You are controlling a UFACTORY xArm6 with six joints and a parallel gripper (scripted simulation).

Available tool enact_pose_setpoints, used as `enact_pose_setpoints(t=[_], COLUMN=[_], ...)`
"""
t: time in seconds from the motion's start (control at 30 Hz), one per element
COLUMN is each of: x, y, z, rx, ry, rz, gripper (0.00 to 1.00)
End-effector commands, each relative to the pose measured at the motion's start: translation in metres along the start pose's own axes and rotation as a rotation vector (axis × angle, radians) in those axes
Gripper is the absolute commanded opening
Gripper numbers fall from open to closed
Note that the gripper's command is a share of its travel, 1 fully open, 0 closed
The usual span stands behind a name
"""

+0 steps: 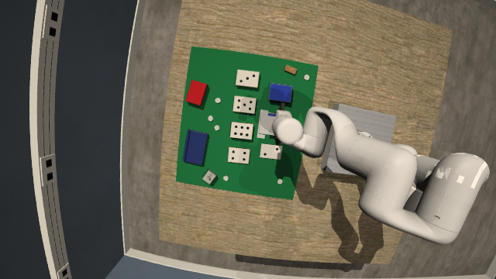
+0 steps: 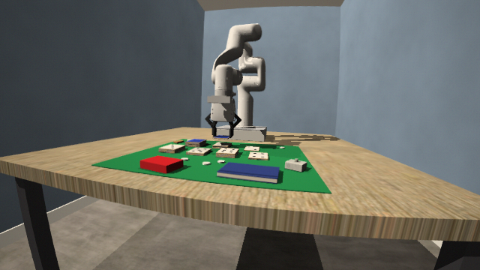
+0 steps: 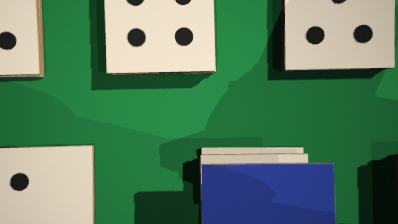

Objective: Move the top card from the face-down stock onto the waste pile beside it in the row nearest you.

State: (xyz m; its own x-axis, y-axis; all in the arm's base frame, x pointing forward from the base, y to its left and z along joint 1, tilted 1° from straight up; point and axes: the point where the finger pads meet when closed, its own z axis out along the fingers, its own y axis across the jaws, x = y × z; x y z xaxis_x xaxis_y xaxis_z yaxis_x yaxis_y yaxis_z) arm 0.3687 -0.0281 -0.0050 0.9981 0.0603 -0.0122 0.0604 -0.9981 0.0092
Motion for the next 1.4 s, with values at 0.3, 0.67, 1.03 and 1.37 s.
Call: enact_pose_setpoints(t=[0.3,0.67,1.03,1.37], x=[0.002,0.002,0.002,0.002], y=[0.0,0.0,0.0,0.0], z=[0.017,0.022,0.022,0.027], rx=[-0.001,-0.001,-0.001,-0.001], ry=[0.004,0.004,0.004,0.004], rz=[0.0,0.0,0.0,0.0], gripper=[0.73,0.73,0.73,0.73])
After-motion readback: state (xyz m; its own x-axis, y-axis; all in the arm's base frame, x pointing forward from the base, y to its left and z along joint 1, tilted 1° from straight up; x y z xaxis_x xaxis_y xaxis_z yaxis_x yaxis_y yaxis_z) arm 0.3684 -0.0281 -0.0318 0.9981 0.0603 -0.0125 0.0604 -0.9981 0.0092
